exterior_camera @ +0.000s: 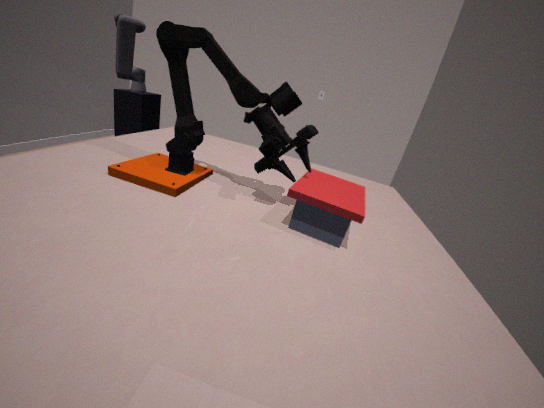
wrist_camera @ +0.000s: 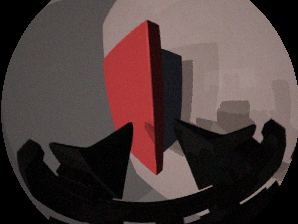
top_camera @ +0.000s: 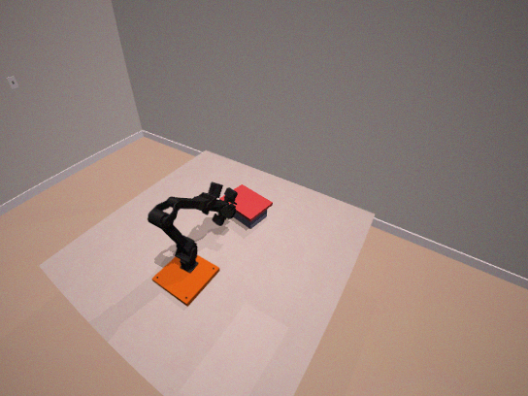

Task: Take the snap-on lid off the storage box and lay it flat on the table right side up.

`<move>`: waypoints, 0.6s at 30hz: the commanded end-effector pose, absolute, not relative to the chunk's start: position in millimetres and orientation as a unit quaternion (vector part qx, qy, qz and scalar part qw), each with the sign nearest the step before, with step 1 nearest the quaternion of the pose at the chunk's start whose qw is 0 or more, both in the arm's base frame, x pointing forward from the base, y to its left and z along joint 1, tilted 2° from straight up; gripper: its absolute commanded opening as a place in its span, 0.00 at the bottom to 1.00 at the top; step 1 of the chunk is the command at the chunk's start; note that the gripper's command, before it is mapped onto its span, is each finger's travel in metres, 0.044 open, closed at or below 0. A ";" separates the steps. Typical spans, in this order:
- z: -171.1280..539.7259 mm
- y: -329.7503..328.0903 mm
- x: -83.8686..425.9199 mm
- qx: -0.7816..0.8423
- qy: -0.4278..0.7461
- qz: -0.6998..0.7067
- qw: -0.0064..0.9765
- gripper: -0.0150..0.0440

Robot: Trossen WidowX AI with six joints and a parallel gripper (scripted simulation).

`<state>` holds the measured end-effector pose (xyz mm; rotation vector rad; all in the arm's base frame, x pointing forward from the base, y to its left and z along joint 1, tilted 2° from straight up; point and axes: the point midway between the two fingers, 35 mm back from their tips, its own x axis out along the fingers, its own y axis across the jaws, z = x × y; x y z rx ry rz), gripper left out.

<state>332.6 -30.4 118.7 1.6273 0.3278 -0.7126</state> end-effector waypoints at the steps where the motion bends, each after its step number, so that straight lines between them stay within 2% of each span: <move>1: 113.3 -31.2 336.8 0.706 0.145 -0.309 0.620 0.65; 7: 108.0 -32.8 341.7 0.706 0.145 -0.309 0.621 0.65; 10: 108.0 -32.8 341.7 0.706 0.145 -0.309 0.621 0.52; 18: 108.0 -32.8 341.7 0.706 0.145 -0.309 0.621 0.43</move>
